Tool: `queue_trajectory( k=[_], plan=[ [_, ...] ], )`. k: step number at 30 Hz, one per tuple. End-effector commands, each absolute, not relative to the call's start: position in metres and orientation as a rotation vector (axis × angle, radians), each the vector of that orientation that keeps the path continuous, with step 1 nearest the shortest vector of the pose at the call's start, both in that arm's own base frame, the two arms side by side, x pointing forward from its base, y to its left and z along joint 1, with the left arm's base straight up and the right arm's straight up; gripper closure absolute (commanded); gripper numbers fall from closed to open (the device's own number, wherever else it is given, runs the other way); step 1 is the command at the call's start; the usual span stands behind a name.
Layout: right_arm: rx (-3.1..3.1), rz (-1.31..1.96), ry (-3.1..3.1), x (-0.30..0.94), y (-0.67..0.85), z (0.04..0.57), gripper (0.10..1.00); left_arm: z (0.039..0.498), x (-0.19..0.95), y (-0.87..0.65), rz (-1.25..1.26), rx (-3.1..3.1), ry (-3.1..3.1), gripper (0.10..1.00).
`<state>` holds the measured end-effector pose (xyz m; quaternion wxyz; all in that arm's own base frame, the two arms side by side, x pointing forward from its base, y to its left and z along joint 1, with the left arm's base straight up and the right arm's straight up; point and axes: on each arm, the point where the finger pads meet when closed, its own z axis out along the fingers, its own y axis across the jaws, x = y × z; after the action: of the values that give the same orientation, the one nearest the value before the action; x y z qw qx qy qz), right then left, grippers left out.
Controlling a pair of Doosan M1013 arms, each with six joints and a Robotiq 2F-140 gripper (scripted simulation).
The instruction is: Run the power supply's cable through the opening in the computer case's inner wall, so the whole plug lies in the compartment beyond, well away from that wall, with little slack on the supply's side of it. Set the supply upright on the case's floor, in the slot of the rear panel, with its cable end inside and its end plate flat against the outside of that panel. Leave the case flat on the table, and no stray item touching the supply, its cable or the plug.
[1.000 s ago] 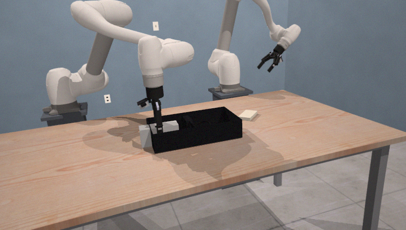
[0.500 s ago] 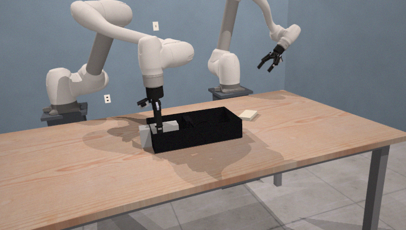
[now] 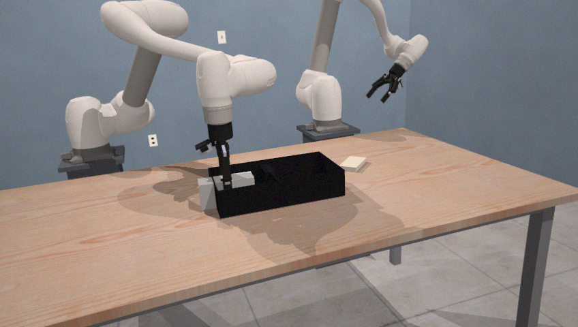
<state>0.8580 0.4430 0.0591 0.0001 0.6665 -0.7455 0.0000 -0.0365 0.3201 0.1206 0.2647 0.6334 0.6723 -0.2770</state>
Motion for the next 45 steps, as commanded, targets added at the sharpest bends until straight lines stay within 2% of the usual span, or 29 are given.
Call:
queue_trajectory(
  k=[1,45],
  plan=[
    [2.095,0.0,-2.343,0.8584,0.4432,0.0604,0.999,0.121,-0.0366,0.3204,-0.748,1.712,1.818,0.098],
    [2.141,0.0,-2.301,0.856,0.4456,0.0619,0.999,0.121,-0.0366,0.3204,-0.748,1.712,1.818,0.098]
  ],
)
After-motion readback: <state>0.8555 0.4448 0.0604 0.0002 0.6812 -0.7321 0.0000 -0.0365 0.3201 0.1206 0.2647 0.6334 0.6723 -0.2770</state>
